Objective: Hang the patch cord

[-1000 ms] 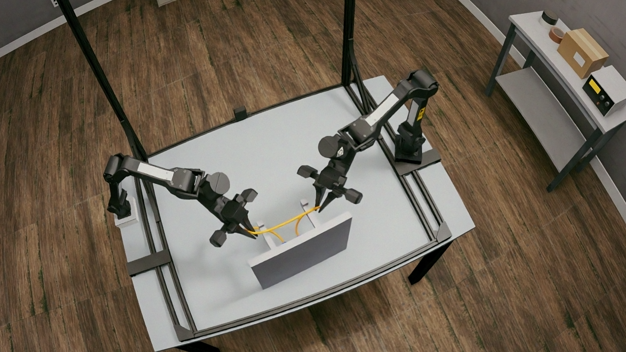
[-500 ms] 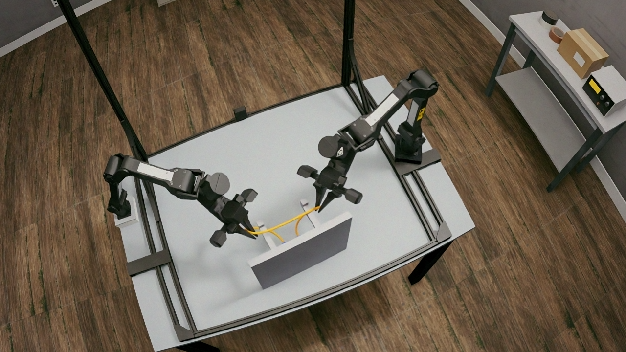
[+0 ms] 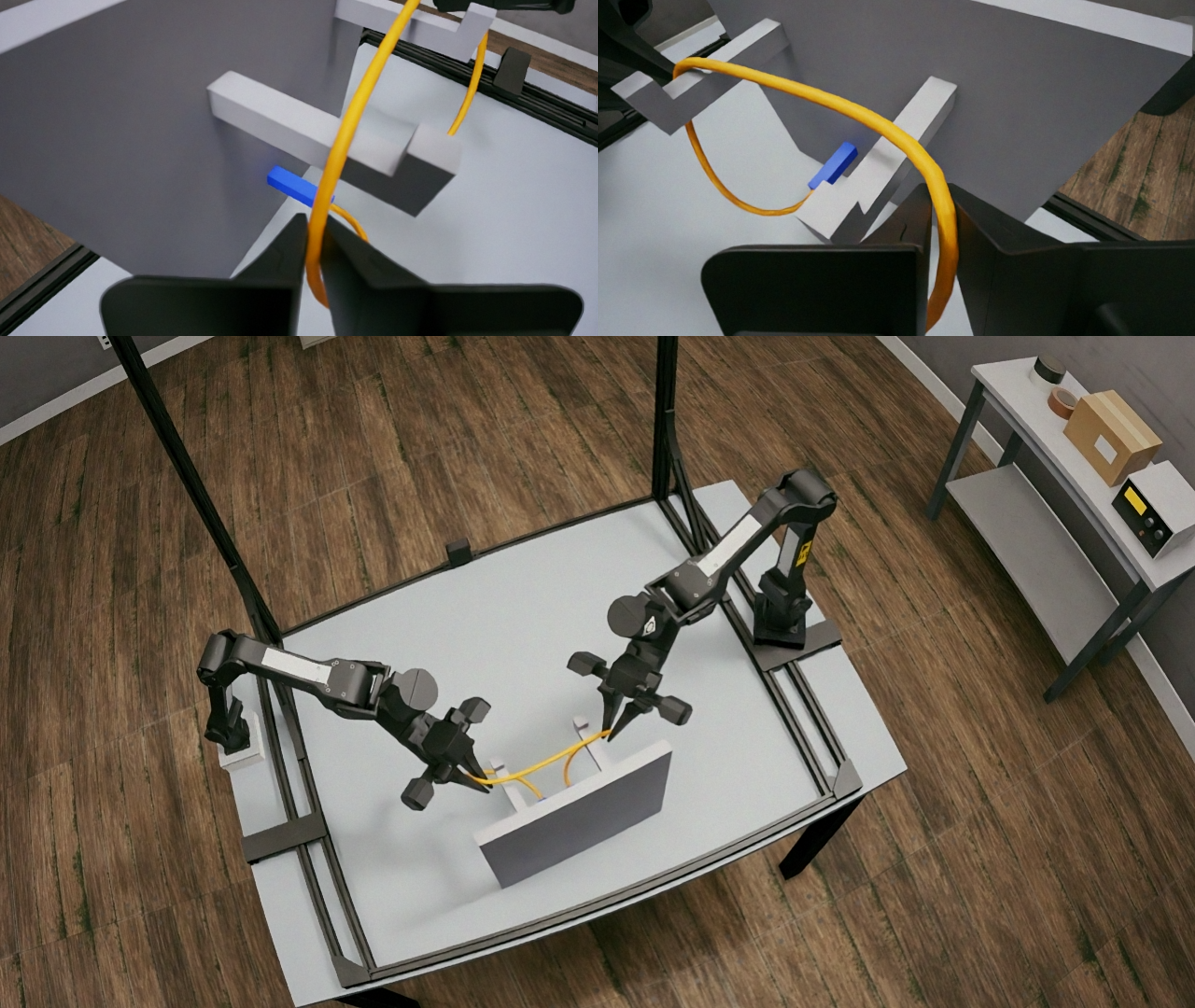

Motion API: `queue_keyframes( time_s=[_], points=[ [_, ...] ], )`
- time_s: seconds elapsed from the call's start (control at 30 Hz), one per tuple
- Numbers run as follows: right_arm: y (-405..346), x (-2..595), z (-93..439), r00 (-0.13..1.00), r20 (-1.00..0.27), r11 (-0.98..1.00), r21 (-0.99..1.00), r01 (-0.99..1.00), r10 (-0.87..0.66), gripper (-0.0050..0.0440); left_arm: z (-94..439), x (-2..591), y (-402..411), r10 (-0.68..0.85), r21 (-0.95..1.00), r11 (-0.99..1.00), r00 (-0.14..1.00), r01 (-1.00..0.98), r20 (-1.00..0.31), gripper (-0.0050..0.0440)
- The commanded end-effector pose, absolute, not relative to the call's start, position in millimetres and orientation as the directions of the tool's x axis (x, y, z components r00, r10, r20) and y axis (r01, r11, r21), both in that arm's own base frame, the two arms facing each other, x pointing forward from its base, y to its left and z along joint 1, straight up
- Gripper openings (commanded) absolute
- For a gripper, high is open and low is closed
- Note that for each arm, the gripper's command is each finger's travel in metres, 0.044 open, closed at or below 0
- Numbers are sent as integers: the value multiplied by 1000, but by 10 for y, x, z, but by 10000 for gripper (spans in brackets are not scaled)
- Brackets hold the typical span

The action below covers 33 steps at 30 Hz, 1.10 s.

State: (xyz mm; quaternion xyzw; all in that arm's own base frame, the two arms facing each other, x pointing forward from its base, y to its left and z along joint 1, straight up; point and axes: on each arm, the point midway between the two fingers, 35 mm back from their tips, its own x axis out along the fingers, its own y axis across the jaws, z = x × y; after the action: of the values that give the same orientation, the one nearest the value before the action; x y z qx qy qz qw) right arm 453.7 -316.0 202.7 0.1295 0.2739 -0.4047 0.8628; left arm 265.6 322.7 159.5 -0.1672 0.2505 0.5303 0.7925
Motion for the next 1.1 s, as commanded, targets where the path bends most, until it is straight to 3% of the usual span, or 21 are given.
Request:
queue_keyframes(
  time_s=[0.0,1.07],
  points=[
    [-3180,4504,2105,535,-566,647,3,762,-627,25,1703,2667,3240,767,-10,382,324,-924,-554,25],
    [-3282,4514,1930,607,-592,755,-4,656,-531,25,1703,2667,3240,767,-10,382,324,-924,-554,25]
  ],
)
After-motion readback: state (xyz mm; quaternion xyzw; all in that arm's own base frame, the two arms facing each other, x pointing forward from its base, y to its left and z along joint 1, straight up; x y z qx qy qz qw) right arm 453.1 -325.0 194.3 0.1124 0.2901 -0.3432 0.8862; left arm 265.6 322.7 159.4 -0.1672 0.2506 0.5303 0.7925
